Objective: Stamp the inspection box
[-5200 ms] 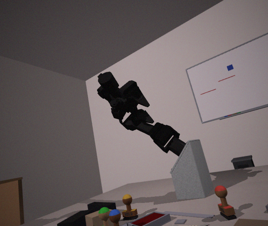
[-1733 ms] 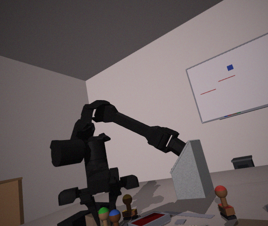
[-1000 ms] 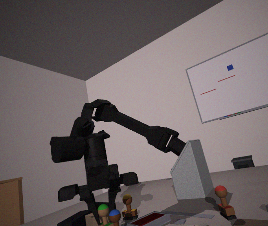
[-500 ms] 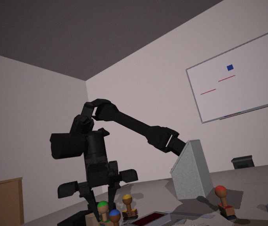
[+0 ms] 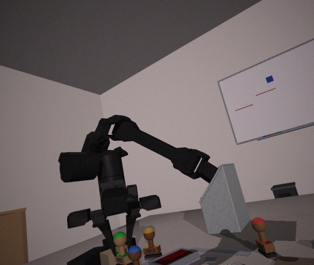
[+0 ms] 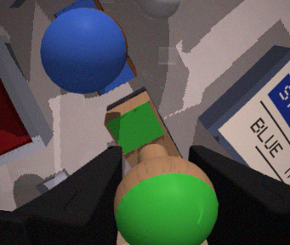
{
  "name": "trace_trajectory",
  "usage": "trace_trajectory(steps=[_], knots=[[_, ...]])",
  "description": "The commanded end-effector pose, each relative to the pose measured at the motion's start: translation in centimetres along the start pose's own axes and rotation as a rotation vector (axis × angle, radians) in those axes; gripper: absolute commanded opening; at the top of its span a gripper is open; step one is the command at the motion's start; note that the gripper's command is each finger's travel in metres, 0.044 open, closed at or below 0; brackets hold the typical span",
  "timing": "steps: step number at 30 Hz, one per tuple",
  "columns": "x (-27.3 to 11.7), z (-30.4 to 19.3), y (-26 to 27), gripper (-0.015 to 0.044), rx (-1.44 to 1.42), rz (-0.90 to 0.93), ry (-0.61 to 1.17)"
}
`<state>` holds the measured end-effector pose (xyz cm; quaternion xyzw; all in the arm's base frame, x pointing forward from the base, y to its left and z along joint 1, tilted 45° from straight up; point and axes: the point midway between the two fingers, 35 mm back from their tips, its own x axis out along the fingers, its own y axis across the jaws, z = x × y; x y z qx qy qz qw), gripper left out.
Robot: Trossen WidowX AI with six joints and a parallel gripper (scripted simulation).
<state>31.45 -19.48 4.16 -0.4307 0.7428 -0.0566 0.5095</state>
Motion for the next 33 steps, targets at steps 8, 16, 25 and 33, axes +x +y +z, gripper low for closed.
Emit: trace_trajectory(steps=[8,16,25,33], knots=[[-0.5,0.0,0.0,0.0,0.004,-0.003,0.002],[-0.9,0.0,0.0,0.0,0.004,-0.004,0.001],[-1.4,0.0,0.0,0.0,0.004,-0.005,0.001],[-1.8,0.0,0.0,0.0,0.004,-0.006,0.0]])
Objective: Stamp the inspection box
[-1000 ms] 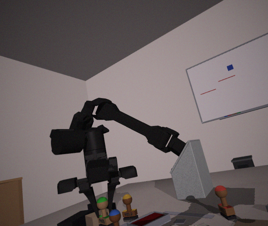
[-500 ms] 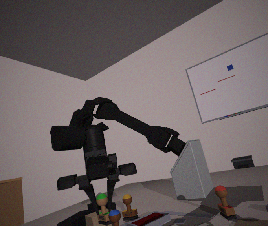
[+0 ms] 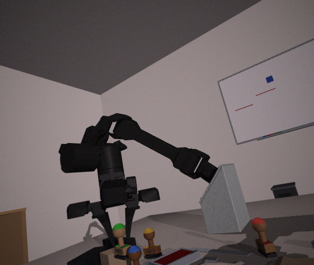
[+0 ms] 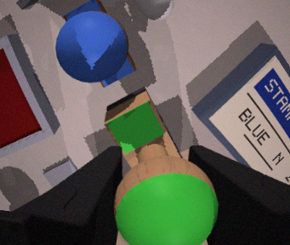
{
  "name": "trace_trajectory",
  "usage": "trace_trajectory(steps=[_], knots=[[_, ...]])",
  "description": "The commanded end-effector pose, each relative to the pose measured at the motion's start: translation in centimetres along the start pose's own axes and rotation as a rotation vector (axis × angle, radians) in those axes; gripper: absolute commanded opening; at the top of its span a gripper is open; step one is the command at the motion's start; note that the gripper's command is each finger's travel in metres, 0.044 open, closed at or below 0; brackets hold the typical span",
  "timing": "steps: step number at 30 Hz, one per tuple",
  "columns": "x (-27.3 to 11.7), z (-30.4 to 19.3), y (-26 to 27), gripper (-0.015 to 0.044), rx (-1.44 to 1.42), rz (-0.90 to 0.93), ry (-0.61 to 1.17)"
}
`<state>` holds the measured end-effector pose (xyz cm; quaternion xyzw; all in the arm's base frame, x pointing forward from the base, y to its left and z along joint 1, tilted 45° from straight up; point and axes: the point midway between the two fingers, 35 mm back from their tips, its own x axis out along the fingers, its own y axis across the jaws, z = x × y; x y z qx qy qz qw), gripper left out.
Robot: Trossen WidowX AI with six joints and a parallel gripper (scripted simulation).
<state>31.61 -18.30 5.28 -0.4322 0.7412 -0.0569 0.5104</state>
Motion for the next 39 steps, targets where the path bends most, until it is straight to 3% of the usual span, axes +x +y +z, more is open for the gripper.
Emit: trace_trajectory(steps=[1,39], knots=[[-0.2,-0.1,0.0,0.0,0.004,-0.003,0.003],[-2.1,-0.1,0.1,0.0,0.004,-0.008,0.0]])
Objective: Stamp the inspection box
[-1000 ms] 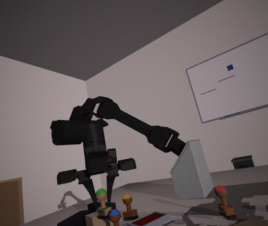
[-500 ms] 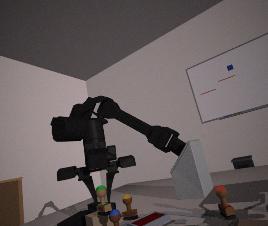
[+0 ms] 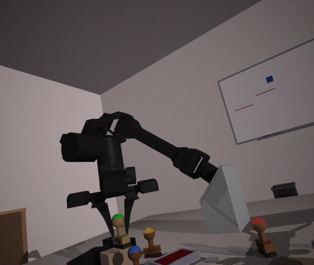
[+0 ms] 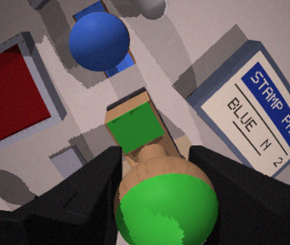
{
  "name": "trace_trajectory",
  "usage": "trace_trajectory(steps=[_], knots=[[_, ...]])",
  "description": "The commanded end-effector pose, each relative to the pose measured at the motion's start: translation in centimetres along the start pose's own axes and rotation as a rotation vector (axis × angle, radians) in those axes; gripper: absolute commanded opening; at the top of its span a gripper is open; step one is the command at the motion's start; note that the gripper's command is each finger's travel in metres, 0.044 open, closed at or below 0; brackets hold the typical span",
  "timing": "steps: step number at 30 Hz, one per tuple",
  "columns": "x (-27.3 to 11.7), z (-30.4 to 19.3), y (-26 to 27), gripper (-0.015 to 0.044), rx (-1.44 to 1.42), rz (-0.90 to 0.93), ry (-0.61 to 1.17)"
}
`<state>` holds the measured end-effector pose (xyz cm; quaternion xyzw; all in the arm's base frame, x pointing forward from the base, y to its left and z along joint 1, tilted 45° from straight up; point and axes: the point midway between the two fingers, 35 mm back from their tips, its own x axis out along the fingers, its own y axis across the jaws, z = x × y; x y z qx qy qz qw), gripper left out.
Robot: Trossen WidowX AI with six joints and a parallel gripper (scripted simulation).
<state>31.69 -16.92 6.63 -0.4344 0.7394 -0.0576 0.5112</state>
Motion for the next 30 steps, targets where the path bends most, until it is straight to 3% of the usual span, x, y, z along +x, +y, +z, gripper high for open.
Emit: trace_trajectory(steps=[1,16,30], knots=[[-0.2,-0.1,0.0,0.0,0.004,-0.003,0.003],[-0.9,0.0,0.4,0.0,0.004,-0.004,0.001],[-1.3,0.5,8.3,0.0,0.002,0.0,-0.001]])
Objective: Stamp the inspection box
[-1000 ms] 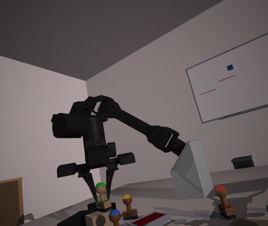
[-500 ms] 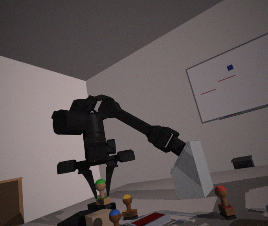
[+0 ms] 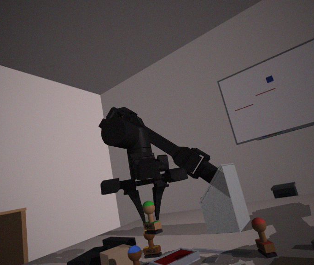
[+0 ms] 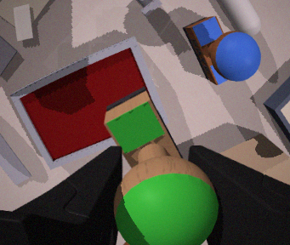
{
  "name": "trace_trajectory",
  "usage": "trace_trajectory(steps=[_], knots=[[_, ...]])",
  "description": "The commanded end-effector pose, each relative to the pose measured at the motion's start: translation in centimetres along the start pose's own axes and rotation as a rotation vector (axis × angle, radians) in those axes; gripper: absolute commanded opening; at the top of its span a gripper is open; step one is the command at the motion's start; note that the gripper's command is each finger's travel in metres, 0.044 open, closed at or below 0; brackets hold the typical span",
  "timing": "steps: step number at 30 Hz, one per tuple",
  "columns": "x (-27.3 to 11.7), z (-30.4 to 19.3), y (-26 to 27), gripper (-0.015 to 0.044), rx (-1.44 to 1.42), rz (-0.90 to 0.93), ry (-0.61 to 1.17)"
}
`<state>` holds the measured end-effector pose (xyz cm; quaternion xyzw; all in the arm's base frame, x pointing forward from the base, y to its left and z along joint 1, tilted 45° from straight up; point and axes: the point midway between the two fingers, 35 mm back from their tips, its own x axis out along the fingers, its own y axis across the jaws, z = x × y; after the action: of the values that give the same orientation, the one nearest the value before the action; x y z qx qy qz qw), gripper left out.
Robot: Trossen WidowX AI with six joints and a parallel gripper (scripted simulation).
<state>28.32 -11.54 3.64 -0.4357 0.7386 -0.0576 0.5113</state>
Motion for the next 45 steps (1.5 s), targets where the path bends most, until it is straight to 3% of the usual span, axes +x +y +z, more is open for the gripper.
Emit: trace_trajectory(steps=[1,45], knots=[[0.0,-0.2,2.0,0.0,0.003,0.002,0.0],[2.5,-0.3,3.4,0.0,0.003,0.001,0.001]])
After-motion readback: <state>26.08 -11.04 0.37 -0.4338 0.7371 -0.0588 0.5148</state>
